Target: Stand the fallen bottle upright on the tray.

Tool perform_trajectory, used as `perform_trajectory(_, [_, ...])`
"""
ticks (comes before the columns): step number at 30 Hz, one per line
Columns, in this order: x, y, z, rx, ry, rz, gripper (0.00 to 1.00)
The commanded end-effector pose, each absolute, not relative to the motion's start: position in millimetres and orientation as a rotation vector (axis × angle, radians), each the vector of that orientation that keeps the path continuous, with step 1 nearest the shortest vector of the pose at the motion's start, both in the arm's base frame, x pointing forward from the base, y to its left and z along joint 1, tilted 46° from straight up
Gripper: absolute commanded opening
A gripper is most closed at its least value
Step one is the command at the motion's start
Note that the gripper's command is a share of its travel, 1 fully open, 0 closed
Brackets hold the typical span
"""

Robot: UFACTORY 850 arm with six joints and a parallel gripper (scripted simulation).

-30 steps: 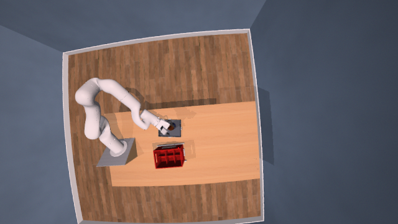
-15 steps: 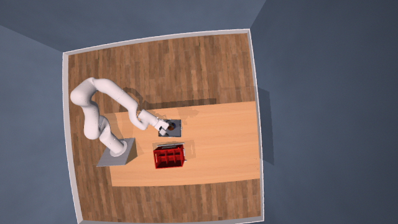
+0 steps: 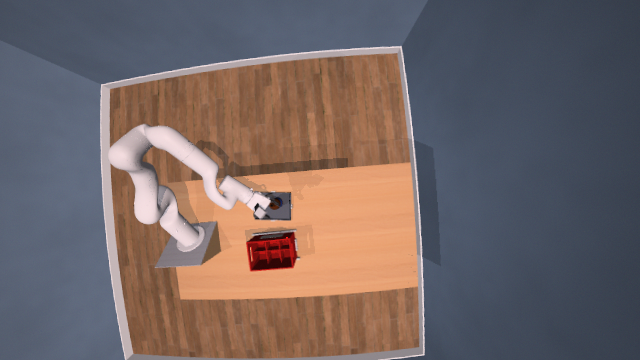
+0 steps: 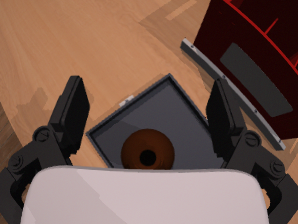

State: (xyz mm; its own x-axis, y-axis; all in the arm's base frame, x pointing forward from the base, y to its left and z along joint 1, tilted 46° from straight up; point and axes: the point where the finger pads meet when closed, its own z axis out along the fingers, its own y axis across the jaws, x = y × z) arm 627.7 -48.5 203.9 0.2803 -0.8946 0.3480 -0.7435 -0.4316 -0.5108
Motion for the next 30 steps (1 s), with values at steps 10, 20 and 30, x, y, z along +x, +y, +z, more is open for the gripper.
perform_trajectory(10, [627.8,-53.6,209.2,-2.301,1.510,-0.882,1.00])
perform_trajectory(20, [627.8,-53.7,209.2,-2.301,1.510,-0.882,0.00])
perform_trajectory(30, [627.8,-53.7,209.2,-2.301,1.510,-0.882,0.00])
